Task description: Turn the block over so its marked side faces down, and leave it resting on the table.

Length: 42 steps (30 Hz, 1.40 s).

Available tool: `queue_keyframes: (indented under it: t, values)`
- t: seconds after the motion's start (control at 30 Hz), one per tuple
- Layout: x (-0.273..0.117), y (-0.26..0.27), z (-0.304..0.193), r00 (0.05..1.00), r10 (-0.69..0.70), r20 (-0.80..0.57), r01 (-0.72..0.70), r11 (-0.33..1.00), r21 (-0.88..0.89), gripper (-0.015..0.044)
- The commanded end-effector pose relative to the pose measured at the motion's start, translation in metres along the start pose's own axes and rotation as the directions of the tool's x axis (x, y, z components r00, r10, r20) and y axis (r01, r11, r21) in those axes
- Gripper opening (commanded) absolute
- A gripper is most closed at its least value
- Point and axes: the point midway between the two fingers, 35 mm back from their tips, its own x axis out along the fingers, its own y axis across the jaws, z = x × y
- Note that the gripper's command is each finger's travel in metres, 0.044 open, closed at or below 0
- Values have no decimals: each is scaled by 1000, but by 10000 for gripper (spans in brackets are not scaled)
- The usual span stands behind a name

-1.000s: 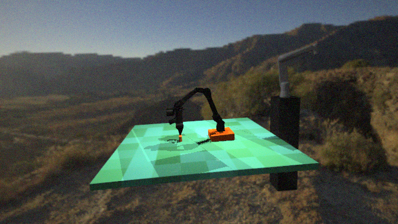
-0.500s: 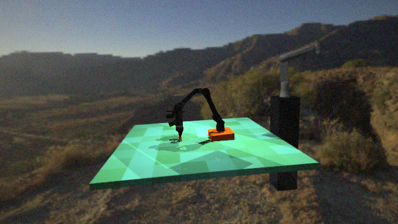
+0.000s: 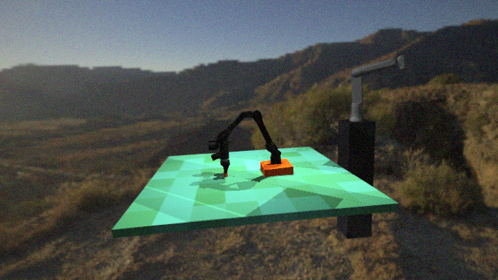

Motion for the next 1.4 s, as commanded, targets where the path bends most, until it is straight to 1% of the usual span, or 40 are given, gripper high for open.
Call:
queue_keyframes:
  t: [0.0, 0.6, 0.67, 0.8, 1.0, 1.37]
  values:
    - [3, 1, 0, 1000, 3, -6, -3, 1000, 3, 282]
    - [3, 1, 0, 1000, 3, -6, -3, 1000, 3, 162]
    - [-2, 1, 0, 1000, 3, -5, -3, 1000, 3, 110]
    - [-26, 1, 0, 1000, 3, -5, -3, 1000, 3, 5]
    - [-27, 1, 0, 1000, 3, 5, -3, 1000, 3, 0]
    - [-18, 1, 3, 985, -1, 173, 1, 1000, 0, 0]
